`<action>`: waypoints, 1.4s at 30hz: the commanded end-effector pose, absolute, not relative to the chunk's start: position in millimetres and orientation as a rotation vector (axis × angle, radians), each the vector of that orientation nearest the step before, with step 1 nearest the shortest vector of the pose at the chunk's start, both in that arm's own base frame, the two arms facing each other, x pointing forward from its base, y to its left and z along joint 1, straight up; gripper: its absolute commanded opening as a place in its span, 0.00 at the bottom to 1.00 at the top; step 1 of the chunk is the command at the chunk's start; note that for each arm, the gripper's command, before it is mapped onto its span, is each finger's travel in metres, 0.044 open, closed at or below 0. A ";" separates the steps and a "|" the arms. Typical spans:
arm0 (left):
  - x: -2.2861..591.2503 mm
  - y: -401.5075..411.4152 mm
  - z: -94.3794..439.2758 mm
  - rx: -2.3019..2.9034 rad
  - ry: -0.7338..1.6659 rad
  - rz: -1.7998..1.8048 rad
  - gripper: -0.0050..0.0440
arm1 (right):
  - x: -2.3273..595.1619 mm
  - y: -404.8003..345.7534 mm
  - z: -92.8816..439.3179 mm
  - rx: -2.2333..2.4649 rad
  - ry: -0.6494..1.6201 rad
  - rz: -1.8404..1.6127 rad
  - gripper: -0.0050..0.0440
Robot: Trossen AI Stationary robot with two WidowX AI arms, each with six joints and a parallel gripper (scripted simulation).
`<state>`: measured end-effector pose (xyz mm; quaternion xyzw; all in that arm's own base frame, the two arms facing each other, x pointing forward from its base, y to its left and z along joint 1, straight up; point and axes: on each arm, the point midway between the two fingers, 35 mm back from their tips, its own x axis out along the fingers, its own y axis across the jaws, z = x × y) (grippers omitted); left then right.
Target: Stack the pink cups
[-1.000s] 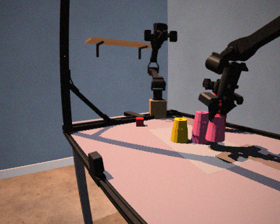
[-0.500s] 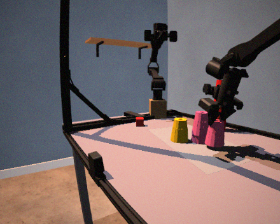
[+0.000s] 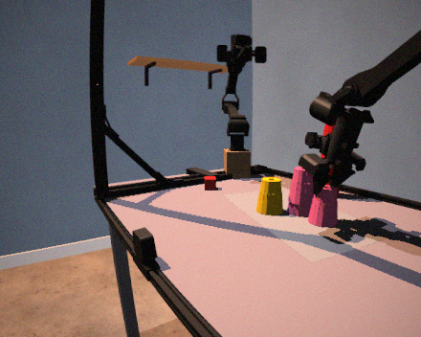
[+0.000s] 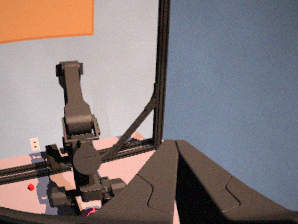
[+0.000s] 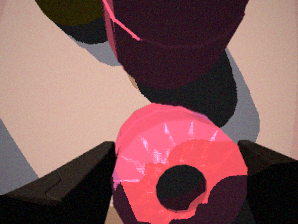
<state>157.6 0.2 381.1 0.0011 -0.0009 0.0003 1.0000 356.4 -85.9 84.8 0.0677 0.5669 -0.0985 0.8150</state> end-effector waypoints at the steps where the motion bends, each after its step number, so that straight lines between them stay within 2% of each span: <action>1: 157.3 0.0 380.7 0.000 0.000 0.000 0.10 | 356.4 -85.9 84.8 0.144 1.209 -0.210 0.10; 20: 157.3 0.0 380.7 0.000 0.000 0.000 0.10 | 356.4 -85.9 84.8 0.144 1.209 -0.210 0.12; 42: 157.3 0.0 380.7 0.000 0.000 0.000 0.10 | 356.4 -85.9 84.8 0.144 1.209 -0.210 0.39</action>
